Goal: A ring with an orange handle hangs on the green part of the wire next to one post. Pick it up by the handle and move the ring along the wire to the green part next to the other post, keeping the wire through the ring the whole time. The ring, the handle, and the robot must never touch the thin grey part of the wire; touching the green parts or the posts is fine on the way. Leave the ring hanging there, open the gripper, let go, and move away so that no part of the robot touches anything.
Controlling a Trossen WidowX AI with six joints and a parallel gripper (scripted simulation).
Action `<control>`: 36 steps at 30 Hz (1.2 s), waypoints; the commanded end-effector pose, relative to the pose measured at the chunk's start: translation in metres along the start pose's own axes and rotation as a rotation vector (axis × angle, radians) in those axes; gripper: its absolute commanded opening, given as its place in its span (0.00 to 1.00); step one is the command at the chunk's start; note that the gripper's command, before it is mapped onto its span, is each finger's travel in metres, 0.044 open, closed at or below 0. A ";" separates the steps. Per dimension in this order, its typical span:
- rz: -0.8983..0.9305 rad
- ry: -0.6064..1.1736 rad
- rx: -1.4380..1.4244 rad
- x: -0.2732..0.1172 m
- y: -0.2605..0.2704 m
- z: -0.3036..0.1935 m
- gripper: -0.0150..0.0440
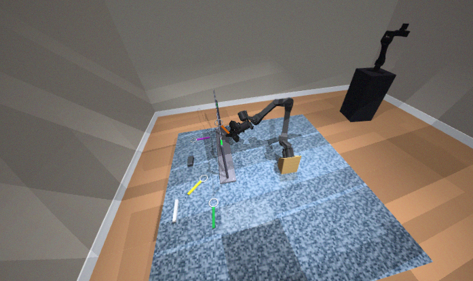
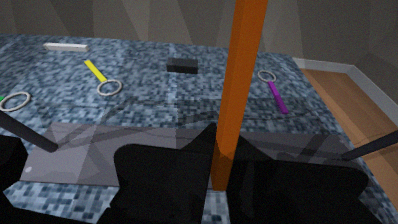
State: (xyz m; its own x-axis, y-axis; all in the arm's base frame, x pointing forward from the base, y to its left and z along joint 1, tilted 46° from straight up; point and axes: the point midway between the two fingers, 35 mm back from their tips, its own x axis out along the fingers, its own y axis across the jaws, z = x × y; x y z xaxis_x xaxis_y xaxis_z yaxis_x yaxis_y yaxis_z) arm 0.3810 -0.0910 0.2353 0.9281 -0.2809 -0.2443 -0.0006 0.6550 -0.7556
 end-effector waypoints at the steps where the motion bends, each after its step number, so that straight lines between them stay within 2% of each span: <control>1: 0.007 0.006 0.019 -0.001 0.007 -0.001 0.00; 21: 0.110 0.028 0.200 -0.008 0.050 0.001 0.00; 36: 0.271 0.063 0.484 -0.023 0.096 0.018 0.00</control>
State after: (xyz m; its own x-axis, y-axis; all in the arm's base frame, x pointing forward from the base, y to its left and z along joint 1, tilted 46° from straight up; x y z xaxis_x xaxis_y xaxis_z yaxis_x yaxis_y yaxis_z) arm 0.3690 -0.0215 0.1837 0.9003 -0.1287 -0.4157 -0.0424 0.9247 -0.3783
